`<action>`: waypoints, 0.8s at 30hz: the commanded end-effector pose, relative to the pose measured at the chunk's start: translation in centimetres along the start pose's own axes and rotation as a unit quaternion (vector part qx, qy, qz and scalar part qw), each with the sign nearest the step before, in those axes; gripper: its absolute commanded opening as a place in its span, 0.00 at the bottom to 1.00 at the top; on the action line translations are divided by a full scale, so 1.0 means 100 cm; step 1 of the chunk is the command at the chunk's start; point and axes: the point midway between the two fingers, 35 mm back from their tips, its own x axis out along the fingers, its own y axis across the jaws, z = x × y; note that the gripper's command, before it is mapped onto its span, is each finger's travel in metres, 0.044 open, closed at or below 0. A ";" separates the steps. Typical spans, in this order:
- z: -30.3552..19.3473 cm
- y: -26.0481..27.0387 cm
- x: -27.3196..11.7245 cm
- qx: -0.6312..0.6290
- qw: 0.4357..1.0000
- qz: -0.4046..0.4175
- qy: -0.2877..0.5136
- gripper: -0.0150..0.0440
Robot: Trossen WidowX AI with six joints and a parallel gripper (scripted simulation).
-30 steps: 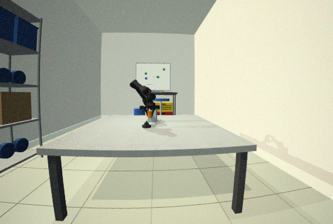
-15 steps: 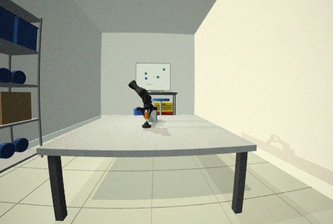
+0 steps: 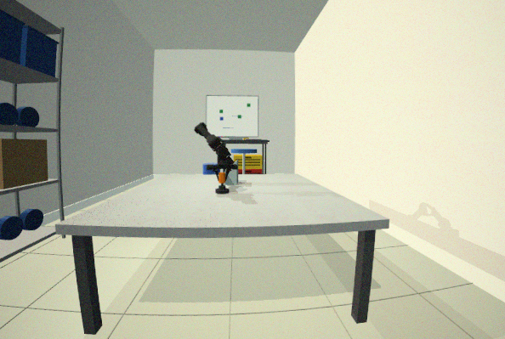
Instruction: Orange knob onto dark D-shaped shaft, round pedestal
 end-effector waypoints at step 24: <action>0.001 -0.002 -0.002 -0.003 1.000 -0.002 0.000 0.25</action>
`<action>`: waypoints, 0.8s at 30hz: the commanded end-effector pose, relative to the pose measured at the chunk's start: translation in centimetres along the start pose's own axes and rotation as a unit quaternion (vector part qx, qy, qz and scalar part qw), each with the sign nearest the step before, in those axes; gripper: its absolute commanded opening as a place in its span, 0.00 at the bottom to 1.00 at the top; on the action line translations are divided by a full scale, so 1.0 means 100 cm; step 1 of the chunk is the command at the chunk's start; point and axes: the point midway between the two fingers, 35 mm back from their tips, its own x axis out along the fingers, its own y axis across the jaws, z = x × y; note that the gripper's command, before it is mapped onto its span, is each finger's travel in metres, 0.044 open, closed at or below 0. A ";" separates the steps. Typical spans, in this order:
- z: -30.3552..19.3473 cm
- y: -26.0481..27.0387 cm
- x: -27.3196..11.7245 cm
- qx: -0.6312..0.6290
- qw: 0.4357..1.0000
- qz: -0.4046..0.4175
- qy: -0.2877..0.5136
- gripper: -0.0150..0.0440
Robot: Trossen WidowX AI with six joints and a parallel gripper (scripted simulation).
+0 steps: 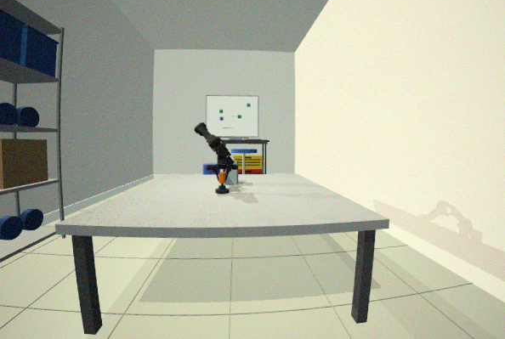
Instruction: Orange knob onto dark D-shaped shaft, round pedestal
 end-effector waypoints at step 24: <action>0.001 0.000 0.001 -0.102 0.995 -0.002 -0.002 0.25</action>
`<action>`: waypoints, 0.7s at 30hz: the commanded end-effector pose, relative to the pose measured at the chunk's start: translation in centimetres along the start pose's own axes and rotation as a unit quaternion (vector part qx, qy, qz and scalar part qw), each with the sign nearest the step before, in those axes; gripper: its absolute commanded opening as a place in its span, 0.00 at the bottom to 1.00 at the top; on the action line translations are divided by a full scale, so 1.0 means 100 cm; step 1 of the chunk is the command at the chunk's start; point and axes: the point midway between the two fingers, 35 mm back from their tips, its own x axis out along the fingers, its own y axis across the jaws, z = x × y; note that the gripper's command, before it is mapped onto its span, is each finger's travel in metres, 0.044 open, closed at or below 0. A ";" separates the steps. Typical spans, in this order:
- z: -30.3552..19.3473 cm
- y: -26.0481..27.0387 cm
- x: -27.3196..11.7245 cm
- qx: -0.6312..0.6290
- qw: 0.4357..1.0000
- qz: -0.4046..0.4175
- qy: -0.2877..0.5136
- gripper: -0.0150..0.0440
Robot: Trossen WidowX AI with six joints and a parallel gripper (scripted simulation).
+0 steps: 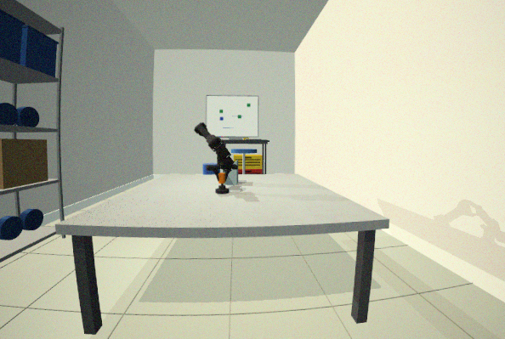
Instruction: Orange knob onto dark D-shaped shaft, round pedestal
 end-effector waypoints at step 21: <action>-0.001 0.000 -0.004 -0.002 1.000 -0.002 0.000 0.25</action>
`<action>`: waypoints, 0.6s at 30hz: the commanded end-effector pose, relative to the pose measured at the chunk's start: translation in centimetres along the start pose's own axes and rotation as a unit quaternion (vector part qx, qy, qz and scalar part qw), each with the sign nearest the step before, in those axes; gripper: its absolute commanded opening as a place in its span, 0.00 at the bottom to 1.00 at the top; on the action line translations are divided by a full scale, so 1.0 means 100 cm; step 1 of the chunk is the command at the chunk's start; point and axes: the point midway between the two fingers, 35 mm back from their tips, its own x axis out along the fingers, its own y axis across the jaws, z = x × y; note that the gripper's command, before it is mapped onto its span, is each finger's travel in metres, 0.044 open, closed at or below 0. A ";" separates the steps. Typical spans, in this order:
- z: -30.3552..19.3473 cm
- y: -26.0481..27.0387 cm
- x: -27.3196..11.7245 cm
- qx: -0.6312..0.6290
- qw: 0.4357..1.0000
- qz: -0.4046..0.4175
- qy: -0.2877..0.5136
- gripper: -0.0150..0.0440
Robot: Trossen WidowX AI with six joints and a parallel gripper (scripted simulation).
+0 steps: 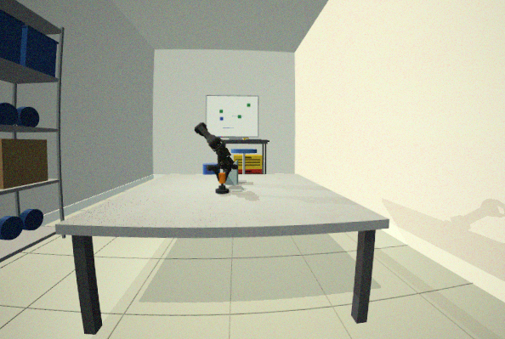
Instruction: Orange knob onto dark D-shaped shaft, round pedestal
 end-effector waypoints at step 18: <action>0.004 -0.004 -0.001 -0.102 0.995 -0.001 -0.002 0.25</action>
